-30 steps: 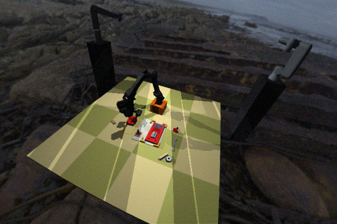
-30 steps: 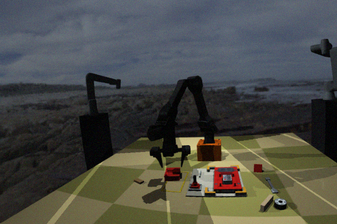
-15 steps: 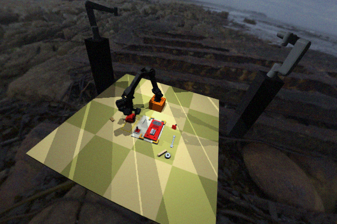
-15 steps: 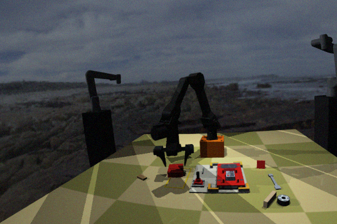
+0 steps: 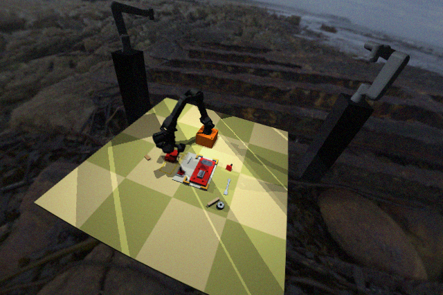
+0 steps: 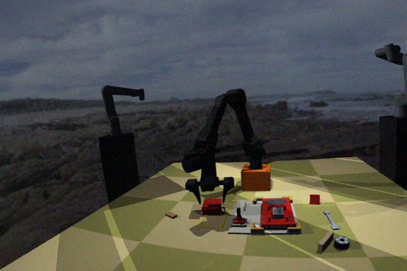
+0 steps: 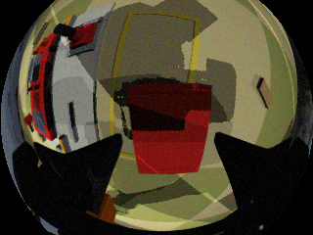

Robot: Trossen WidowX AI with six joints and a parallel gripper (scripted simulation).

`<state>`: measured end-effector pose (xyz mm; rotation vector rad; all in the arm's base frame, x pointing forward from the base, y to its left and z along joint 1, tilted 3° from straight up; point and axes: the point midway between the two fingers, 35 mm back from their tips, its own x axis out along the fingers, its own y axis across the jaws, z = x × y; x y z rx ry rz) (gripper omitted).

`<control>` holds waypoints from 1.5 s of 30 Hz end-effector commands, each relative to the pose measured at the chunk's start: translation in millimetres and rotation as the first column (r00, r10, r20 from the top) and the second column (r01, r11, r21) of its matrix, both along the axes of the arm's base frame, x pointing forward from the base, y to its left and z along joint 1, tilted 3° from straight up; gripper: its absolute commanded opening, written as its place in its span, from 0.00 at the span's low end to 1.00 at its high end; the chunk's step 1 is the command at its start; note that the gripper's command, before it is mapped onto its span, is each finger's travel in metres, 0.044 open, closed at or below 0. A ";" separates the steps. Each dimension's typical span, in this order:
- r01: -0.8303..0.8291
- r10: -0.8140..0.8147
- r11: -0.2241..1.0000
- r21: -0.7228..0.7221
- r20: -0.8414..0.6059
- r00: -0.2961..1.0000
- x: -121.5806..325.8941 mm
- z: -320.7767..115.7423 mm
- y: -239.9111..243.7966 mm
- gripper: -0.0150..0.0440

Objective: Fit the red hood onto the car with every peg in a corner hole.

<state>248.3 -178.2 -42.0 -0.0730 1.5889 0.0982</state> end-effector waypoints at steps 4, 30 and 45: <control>-0.005 0.005 1.000 -0.005 -0.002 1.000 -0.4 -3.9 -0.6 1.00; -0.005 0.005 1.000 -0.004 -0.002 1.000 -0.9 -16.8 -0.4 1.00; 0.001 -0.001 1.000 0.001 -0.001 1.000 -0.6 -15.4 0.4 0.71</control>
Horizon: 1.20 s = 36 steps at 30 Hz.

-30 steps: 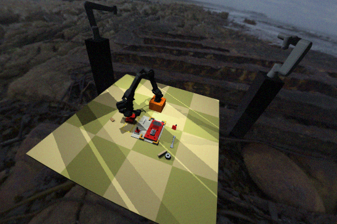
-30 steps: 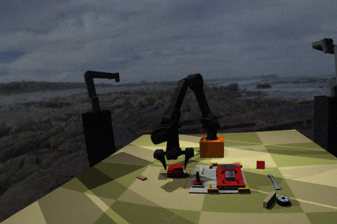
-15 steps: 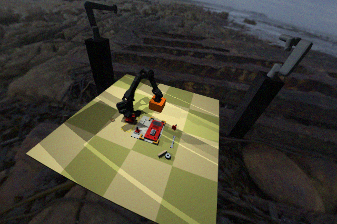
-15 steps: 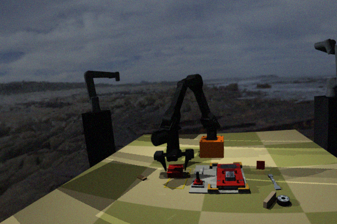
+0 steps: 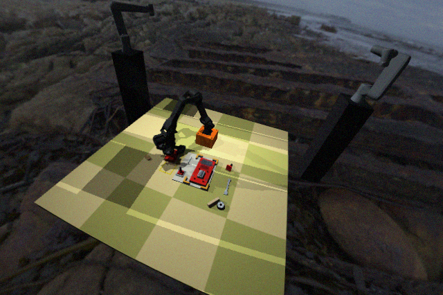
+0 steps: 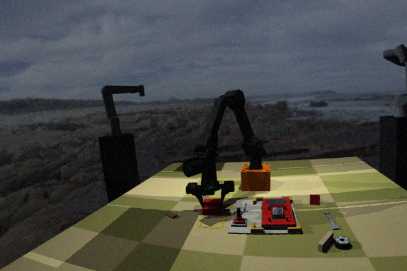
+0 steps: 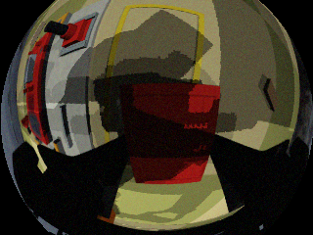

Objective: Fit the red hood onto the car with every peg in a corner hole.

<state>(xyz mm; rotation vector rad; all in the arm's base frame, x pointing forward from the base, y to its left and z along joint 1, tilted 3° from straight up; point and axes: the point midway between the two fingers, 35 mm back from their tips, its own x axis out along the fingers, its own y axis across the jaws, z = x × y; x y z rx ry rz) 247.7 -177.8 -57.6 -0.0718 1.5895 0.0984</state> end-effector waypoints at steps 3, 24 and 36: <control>0.000 0.000 1.000 0.000 0.000 1.000 0.1 3.0 0.0 0.58; 0.000 0.000 1.000 0.000 0.000 1.000 2.2 77.6 -1.1 0.25; -0.001 0.001 1.000 0.006 -0.008 1.000 1.5 91.5 0.5 0.25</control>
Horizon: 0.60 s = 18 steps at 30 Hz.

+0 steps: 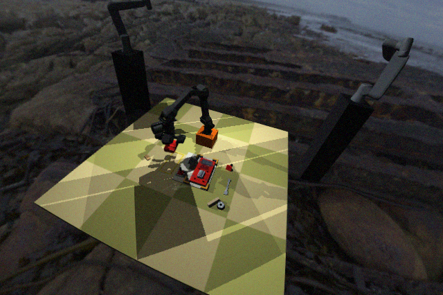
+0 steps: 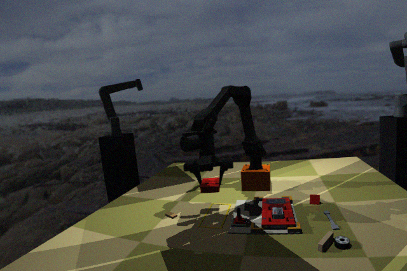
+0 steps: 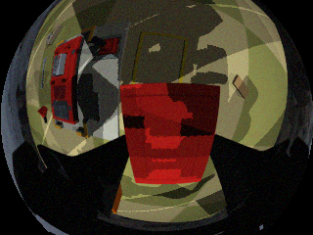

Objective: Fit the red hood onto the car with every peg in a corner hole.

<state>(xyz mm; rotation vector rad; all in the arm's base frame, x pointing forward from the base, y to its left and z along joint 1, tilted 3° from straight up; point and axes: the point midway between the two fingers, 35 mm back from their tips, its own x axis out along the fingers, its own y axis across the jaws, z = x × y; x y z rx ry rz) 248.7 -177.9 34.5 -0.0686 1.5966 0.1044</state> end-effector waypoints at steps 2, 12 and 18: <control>0.005 -0.005 1.000 0.000 0.000 1.000 5.2 -0.4 5.3 0.25; 0.038 -0.038 0.999 0.000 0.000 0.999 34.7 1.0 44.5 0.25; 0.054 -0.054 0.999 0.000 -0.003 0.999 44.6 1.3 64.0 0.25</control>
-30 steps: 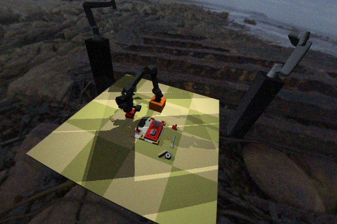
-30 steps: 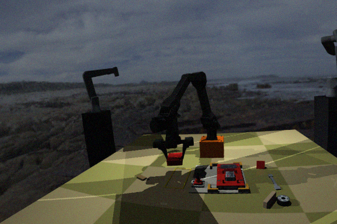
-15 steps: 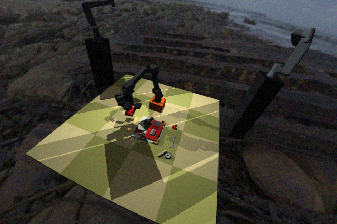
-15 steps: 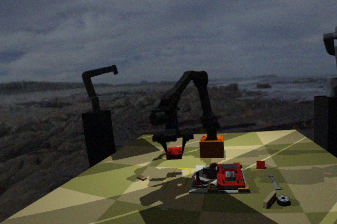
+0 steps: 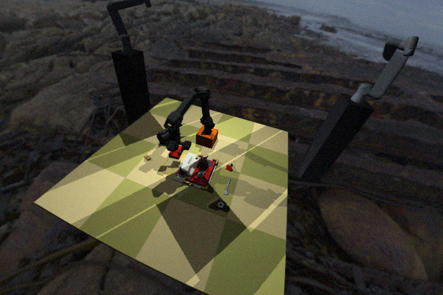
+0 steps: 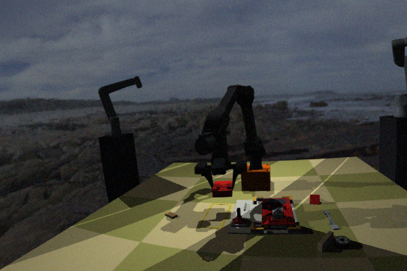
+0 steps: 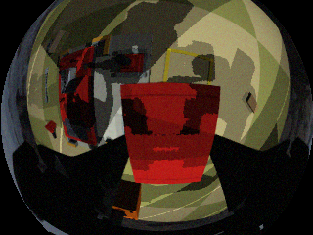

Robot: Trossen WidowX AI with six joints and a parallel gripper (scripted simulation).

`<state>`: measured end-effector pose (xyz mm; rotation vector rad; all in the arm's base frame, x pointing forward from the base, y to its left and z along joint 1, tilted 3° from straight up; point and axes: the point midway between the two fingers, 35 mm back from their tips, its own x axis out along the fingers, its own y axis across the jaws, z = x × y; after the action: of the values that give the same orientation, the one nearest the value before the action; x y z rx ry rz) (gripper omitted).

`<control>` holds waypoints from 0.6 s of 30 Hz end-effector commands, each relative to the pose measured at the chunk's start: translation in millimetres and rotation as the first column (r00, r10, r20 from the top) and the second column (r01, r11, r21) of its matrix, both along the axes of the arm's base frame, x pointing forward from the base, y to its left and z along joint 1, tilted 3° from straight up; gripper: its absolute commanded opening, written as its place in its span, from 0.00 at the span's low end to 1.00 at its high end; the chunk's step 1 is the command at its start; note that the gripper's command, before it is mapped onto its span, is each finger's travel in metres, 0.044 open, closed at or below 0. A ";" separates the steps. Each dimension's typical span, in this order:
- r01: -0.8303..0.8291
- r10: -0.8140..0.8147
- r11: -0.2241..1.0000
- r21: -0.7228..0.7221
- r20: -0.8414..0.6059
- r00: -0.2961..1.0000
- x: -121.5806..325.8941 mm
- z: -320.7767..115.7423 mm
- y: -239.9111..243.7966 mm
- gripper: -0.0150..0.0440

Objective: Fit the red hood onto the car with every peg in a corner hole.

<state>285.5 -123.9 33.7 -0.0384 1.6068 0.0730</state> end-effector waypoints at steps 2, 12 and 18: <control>0.020 -0.020 1.000 -0.001 0.008 1.000 13.3 2.3 18.1 0.25; 0.042 -0.042 0.999 -0.011 0.016 0.999 37.4 3.3 62.6 0.25; 0.051 -0.051 0.999 -0.008 0.024 0.998 48.9 5.2 92.5 0.25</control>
<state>326.2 -47.6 35.9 -0.0165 1.5951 0.0300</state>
